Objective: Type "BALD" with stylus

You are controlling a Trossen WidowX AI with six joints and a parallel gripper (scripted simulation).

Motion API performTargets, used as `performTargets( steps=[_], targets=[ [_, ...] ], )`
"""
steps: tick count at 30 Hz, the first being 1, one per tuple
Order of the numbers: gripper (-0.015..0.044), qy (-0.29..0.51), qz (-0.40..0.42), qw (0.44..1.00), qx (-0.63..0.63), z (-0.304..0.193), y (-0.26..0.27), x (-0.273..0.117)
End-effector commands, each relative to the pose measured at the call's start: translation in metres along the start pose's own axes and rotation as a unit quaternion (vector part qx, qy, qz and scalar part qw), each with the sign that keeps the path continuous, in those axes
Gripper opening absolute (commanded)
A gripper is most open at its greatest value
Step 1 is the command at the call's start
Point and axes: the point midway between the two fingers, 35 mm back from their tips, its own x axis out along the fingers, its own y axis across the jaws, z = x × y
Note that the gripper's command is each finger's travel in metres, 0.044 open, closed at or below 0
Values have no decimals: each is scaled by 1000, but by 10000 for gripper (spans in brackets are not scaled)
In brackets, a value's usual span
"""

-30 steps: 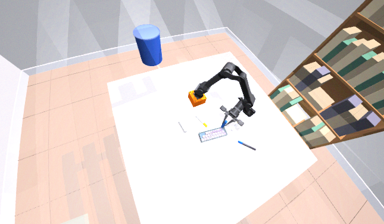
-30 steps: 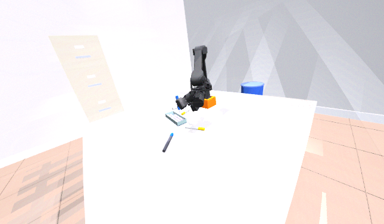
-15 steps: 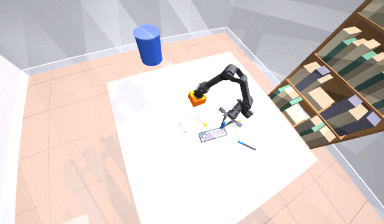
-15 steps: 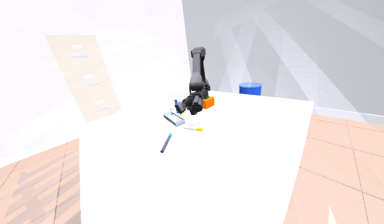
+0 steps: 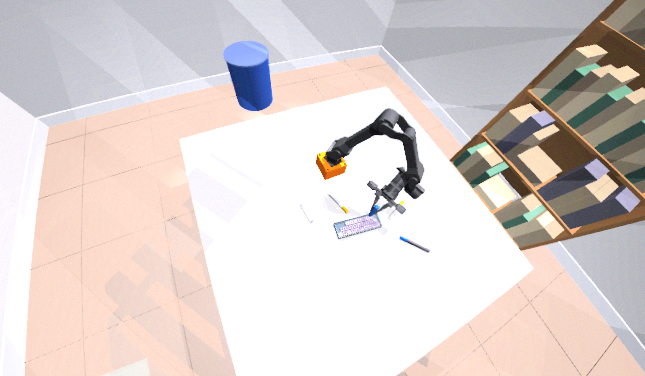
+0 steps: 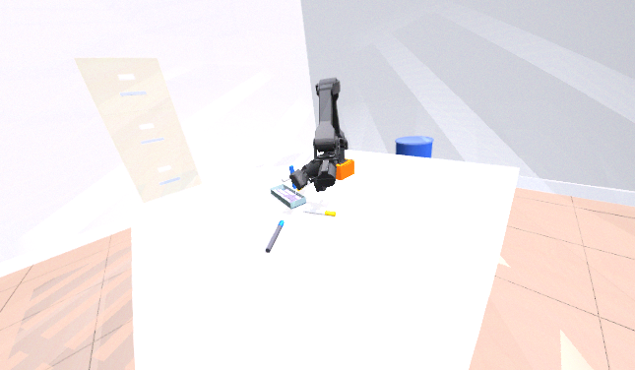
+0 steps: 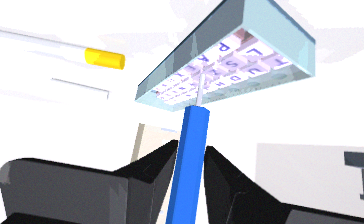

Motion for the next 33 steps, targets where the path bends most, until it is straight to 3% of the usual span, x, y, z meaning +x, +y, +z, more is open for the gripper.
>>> performTargets(
  steps=[1,33],
  targets=[
    [81,2,1,1000,-4,2,0,2],
    [81,2,1,1000,-4,13,0,8]
  ],
)
